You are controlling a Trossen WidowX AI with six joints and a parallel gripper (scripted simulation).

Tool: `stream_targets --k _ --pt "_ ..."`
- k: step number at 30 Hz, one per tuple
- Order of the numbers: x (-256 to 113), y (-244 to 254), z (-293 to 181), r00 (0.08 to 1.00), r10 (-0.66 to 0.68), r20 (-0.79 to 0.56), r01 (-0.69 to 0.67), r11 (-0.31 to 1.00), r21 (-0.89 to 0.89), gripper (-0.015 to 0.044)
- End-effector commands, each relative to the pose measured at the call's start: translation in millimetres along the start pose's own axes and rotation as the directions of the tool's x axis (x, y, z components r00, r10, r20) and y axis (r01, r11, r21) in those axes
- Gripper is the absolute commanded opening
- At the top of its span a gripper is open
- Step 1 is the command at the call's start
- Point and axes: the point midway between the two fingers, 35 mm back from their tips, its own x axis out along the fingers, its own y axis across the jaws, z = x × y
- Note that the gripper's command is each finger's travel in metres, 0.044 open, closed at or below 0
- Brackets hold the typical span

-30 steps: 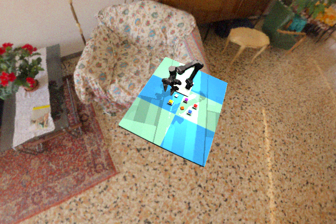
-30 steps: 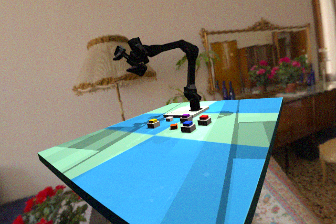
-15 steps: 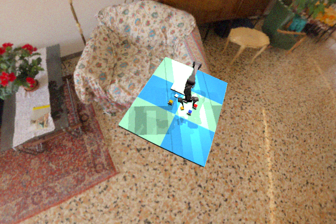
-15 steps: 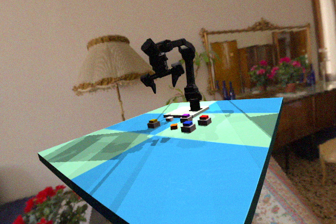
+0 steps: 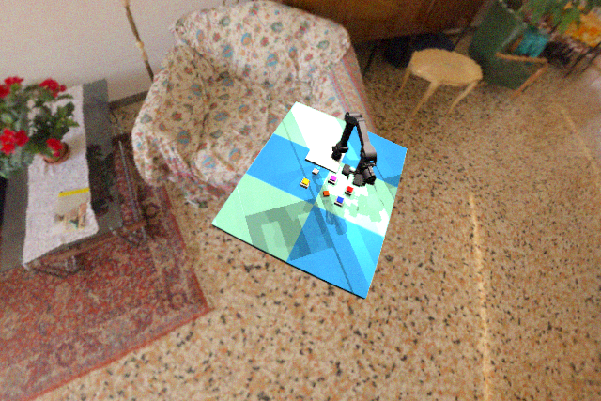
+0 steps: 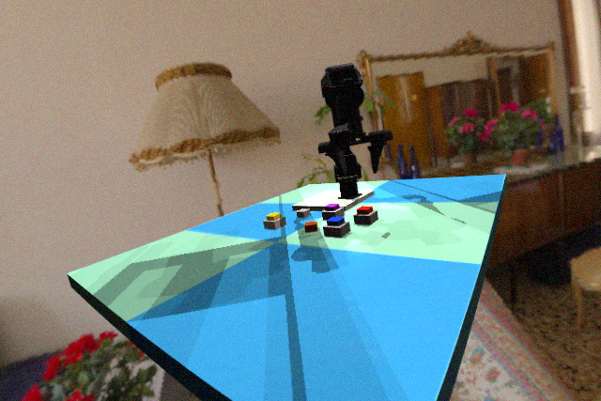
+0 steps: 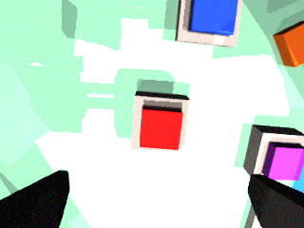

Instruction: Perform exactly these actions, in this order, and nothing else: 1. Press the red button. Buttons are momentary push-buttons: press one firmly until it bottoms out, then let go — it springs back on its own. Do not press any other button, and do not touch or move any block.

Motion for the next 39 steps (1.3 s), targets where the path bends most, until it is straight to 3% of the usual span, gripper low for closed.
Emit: stream_targets --k 1,3,10,18,39 --pt "0.8 -2.0 -6.3 0.999 -0.044 -0.014 0.045 0.998 0.033 0.04" --pt "0.8 -2.0 -6.3 0.999 -0.044 -0.014 0.045 0.998 0.033 0.04" --pt "60.5 -4.6 -7.0 0.999 -0.044 -0.014 0.045 0.998 0.033 0.0216" --pt "62.4 -4.8 -7.2 0.999 -0.044 -0.014 0.045 0.998 0.033 0.002" --pt "80.8 -5.4 -7.0 0.999 -0.044 -0.014 0.045 0.998 0.033 0.002"
